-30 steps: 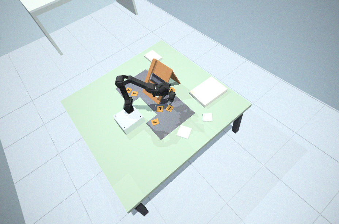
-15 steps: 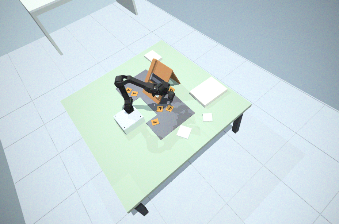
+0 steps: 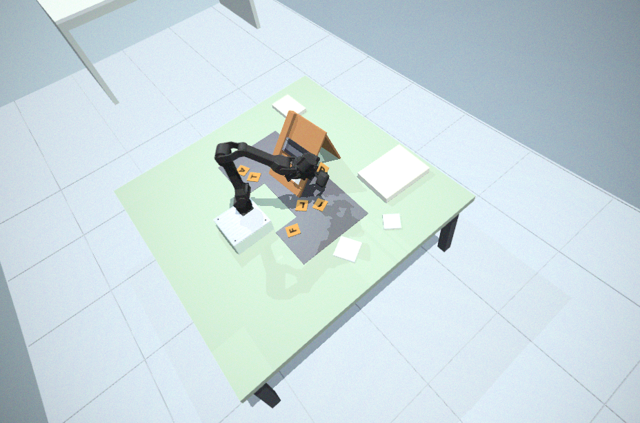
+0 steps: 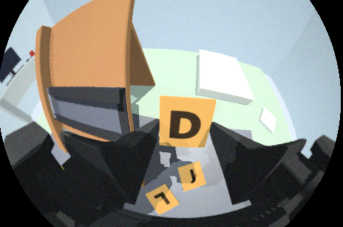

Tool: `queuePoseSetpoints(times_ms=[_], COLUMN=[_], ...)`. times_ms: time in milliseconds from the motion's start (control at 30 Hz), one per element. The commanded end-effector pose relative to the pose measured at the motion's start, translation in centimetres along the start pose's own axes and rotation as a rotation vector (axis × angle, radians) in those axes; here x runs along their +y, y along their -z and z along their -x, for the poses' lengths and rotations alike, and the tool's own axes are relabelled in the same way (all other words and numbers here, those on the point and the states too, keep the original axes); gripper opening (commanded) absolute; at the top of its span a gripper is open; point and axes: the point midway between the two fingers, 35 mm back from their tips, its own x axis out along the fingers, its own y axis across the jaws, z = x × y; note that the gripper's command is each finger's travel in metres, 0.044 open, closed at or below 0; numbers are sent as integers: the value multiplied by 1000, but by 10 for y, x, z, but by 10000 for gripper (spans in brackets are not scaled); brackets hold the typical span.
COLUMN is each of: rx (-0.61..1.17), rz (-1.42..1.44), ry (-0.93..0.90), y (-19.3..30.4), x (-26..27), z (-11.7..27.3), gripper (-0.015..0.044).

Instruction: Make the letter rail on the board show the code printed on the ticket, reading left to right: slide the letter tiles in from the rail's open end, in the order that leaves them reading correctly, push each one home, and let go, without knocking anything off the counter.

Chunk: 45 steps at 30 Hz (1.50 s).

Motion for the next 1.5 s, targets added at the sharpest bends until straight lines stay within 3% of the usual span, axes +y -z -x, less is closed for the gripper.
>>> queuePoseSetpoints(times_ms=[0,1467], rx=[-1,-1], rz=[-4,-5], ry=[3,2], y=[0,-1], x=[3,25], z=[0,0], gripper=[0,0])
